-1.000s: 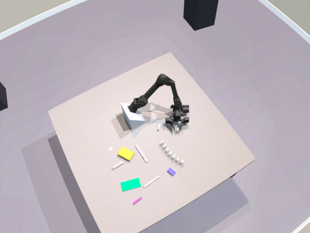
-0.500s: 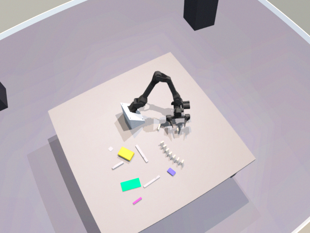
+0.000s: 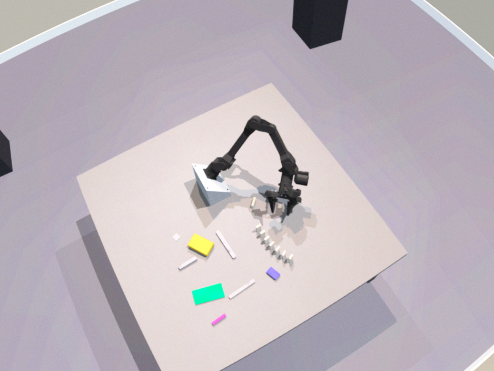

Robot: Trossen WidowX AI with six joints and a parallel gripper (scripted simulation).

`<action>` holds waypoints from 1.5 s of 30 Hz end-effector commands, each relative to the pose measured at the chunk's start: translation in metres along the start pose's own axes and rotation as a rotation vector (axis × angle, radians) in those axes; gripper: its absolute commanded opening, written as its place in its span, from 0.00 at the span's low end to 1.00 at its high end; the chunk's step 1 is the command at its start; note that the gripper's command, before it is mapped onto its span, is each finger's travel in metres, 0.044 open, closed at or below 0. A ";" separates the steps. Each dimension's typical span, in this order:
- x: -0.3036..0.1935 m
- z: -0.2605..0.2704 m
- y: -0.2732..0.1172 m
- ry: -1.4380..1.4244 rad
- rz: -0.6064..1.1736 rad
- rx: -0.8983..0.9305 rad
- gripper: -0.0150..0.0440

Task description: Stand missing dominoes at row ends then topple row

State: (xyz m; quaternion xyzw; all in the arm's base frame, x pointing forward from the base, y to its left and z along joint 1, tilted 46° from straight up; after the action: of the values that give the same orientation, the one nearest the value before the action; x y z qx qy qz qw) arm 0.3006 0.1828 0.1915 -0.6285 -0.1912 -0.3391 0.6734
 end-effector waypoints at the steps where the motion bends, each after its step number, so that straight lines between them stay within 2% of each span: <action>1: 0.015 -0.020 0.020 -0.444 0.307 0.202 1.00; 4: 0.015 -0.025 0.017 -0.649 0.404 0.386 1.00; 7: 0.019 -0.027 0.015 -0.716 0.408 0.493 1.00; 10: 0.019 -0.026 0.005 -0.844 0.418 0.681 1.00; 14: 0.025 -0.023 -0.020 -0.984 0.365 1.001 1.00; 17: 0.029 -0.022 -0.030 -1.047 0.299 1.124 1.00; 35: 0.029 -0.021 -0.031 -1.055 0.288 1.140 1.00; 45: -0.014 0.017 -0.004 -1.054 0.285 1.143 1.00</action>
State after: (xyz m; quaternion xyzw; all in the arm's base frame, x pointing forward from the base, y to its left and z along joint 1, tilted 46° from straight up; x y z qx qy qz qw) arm 0.2931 0.1939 0.1981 -0.2804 -0.5507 0.2439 0.7474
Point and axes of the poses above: the point midway between the two fingers, 35 mm back from their tips, its own y axis out along the fingers, its own z axis across the jaws, x = y × z, the point moved 3 cm from there along -y, back along the fingers, and after that the axes turned 3 degrees about -y, right-handed, at the moved point
